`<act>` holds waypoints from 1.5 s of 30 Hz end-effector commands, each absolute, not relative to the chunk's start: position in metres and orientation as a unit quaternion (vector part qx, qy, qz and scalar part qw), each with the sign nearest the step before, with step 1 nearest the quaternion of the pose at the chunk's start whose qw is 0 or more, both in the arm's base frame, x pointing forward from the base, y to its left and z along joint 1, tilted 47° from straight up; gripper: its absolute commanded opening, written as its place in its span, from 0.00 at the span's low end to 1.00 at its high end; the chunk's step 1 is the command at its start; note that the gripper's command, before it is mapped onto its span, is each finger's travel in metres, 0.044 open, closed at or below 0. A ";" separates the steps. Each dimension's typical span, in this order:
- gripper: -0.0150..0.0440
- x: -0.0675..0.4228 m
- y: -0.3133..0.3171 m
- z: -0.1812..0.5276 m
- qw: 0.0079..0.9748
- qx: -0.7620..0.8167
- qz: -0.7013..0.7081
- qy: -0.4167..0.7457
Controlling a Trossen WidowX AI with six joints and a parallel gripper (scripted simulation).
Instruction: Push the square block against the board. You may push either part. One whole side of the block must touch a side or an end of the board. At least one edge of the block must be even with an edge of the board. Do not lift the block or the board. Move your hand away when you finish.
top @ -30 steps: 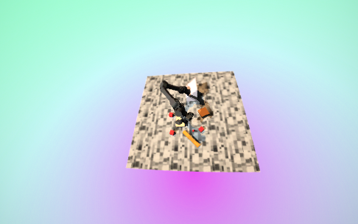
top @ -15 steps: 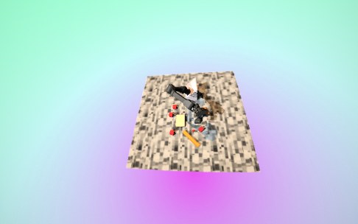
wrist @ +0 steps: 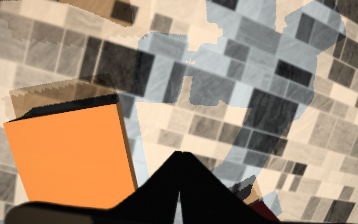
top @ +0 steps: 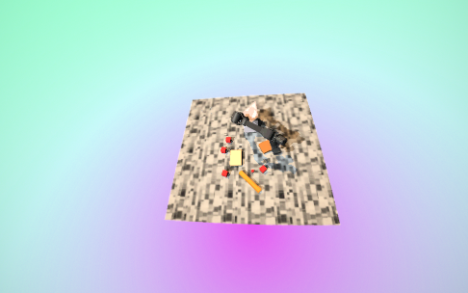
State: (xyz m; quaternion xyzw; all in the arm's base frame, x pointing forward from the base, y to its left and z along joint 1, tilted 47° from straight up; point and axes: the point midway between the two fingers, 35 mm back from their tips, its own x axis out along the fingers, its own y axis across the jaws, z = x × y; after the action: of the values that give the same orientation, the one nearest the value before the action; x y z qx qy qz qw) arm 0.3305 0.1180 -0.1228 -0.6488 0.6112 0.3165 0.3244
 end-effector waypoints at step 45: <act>0.25 0.273 0.062 -0.194 0.173 -0.659 0.364 0.635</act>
State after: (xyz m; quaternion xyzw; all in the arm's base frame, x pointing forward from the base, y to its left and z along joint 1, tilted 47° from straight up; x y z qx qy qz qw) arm 0.2712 0.0689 -0.1999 -0.6590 0.6336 0.3658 0.1745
